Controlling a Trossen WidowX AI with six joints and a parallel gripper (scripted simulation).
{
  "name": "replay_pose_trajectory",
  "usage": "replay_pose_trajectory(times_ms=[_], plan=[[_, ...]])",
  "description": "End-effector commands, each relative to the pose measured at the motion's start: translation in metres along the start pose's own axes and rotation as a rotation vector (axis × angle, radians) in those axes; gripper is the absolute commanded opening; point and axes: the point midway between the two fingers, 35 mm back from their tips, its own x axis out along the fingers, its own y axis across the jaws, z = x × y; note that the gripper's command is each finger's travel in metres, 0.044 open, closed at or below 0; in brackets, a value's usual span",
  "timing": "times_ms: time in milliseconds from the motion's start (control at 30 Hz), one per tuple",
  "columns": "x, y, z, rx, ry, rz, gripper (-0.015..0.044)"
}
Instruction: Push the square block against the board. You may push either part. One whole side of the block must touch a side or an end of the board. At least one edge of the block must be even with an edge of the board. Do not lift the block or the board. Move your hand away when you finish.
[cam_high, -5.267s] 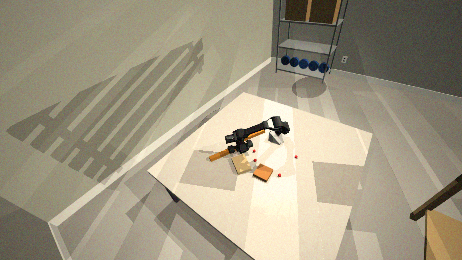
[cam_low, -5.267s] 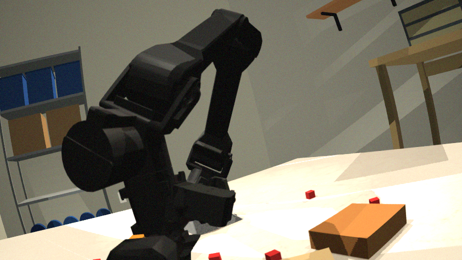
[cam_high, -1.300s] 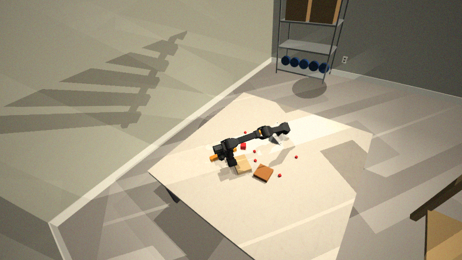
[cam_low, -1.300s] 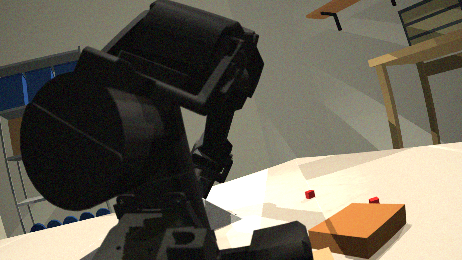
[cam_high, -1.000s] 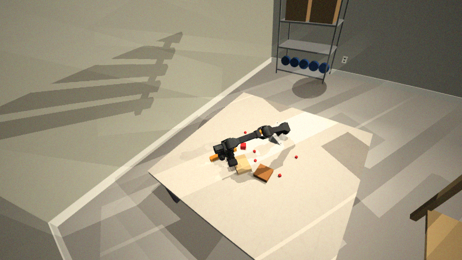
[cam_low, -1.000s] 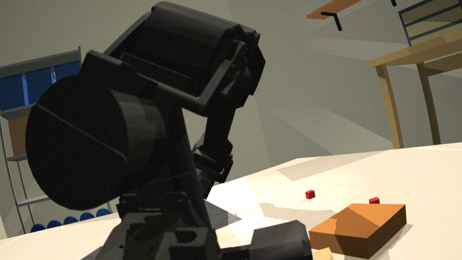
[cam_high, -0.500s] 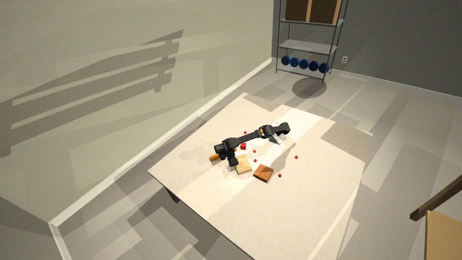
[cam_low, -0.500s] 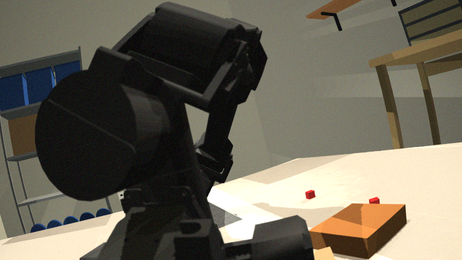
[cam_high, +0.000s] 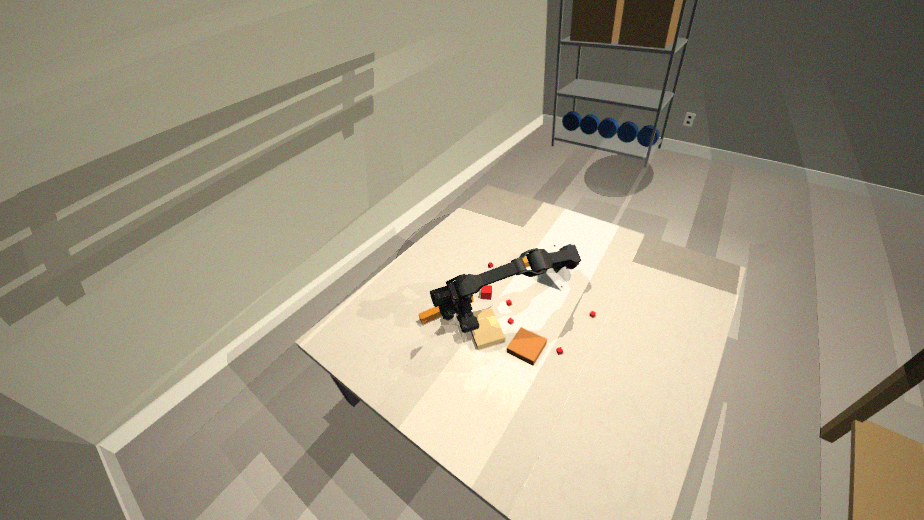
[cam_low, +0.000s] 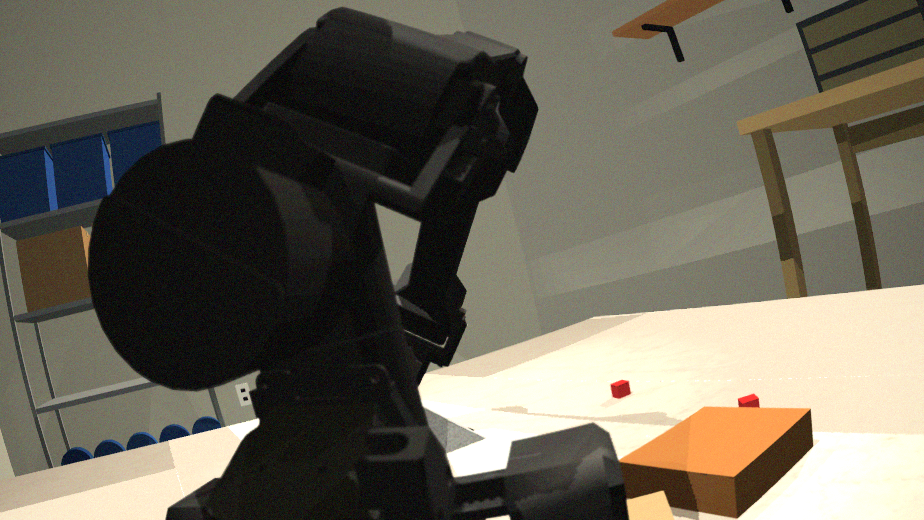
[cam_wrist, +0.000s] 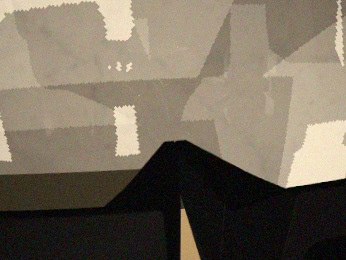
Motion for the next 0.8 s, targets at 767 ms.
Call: replay_pose_trajectory(times_ms=[767], plan=[[0.003,0.000,-0.017,0.000,0.015,0.004,0.0000]])
